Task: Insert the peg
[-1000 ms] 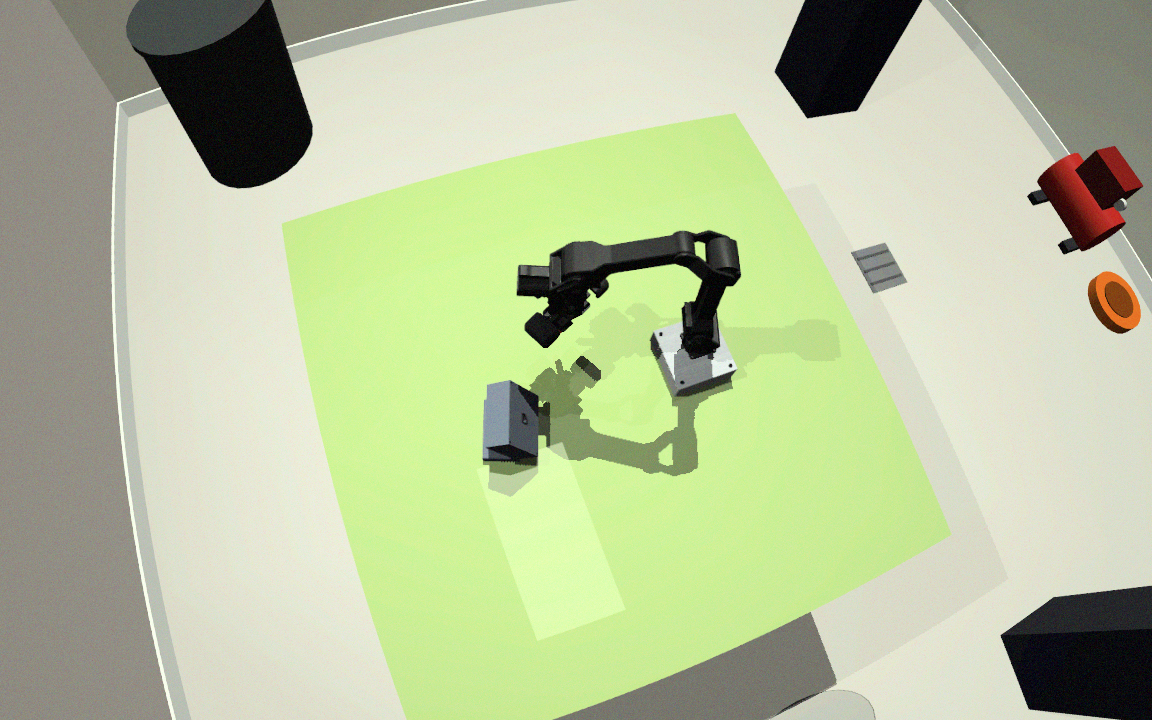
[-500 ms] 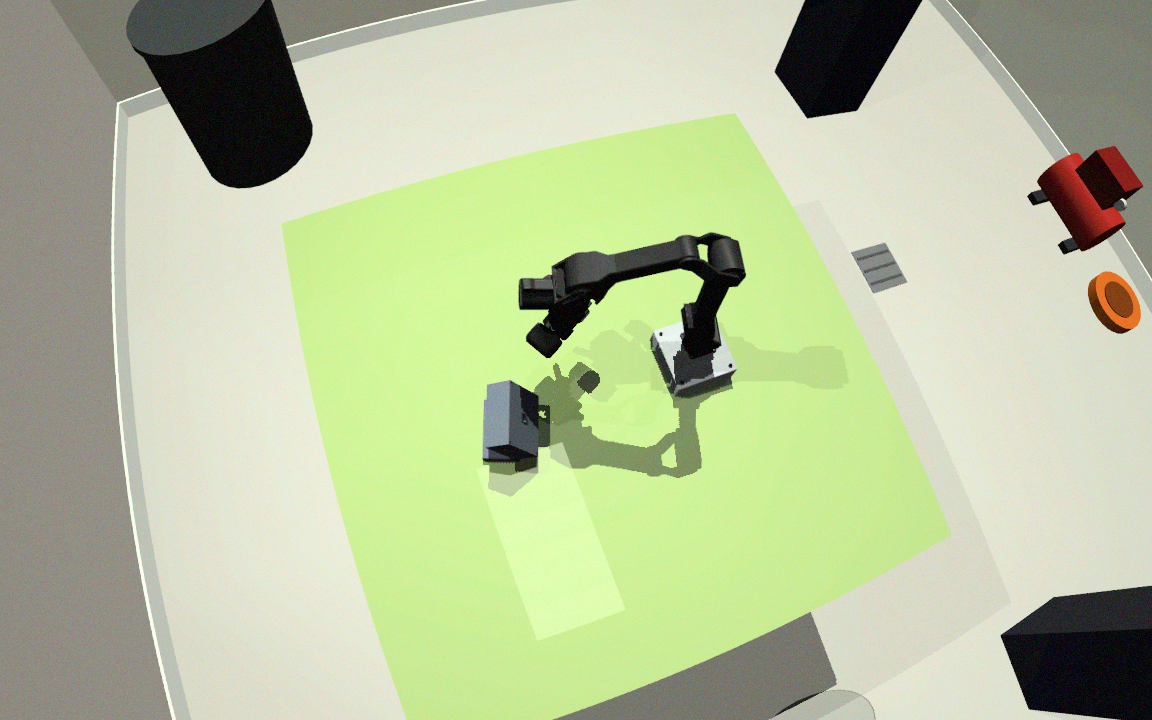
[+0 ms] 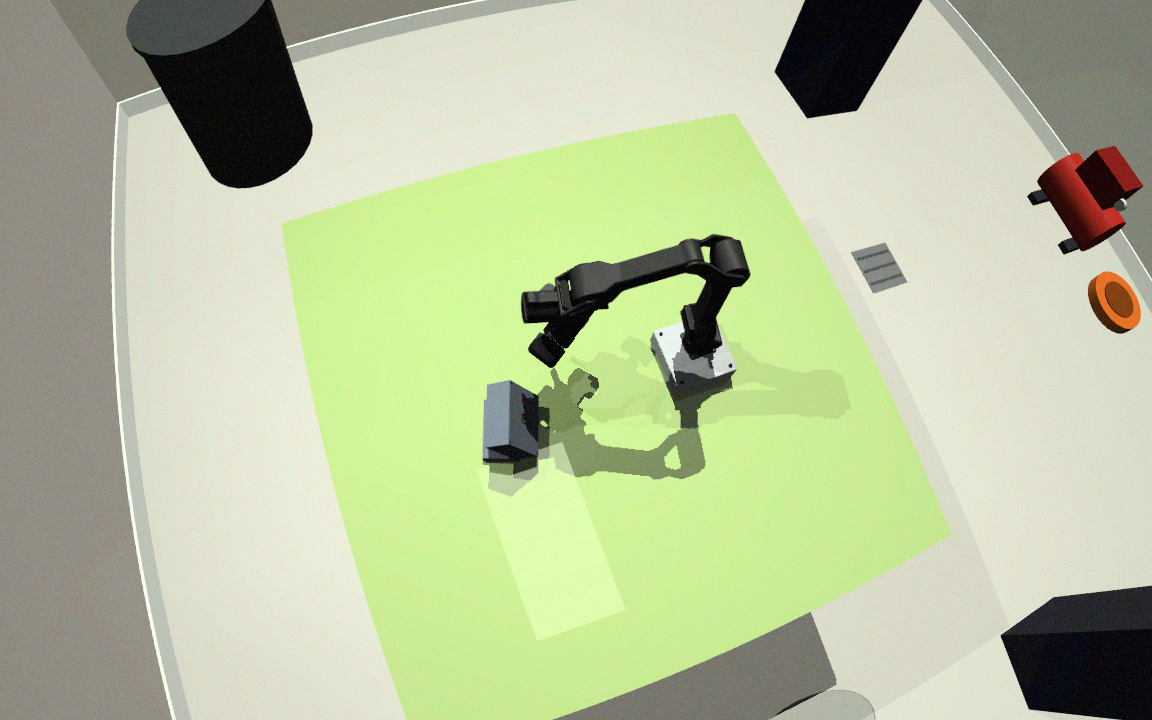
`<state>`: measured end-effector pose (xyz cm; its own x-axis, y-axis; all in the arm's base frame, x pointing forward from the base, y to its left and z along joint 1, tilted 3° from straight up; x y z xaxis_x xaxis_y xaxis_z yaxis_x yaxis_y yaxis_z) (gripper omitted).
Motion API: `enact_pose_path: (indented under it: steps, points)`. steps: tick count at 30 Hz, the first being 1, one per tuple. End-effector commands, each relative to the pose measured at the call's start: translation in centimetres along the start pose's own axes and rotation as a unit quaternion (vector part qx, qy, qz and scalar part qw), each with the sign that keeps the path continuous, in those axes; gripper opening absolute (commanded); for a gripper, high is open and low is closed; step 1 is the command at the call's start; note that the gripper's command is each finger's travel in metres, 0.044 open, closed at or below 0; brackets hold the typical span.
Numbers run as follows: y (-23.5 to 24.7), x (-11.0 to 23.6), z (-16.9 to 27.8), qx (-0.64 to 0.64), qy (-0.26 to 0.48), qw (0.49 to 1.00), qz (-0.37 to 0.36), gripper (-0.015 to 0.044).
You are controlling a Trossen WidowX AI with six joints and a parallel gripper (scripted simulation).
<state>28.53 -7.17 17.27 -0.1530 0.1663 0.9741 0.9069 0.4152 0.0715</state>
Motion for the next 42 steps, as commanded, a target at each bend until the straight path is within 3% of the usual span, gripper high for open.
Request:
enact_pose_path:
  steps: [1, 42]
  points:
    - [0.0, 0.0, 0.4, 0.005, -0.010, 1.000, -0.001, 0.0000]
    - [2.5, 0.6, 4.2, 0.087, -0.092, 0.991, -0.034, 0.0000]
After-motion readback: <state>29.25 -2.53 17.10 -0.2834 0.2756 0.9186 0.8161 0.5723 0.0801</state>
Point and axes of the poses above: the point midway between the two fingers, 35 mm back from their tips, its own x axis back along the fingers, its own y axis across the jaws, z = x × y, the point moved 5 cm from there along x, back along the fingers, and after that the axes turned 11 degrees about -x, right-handed, at the moved point
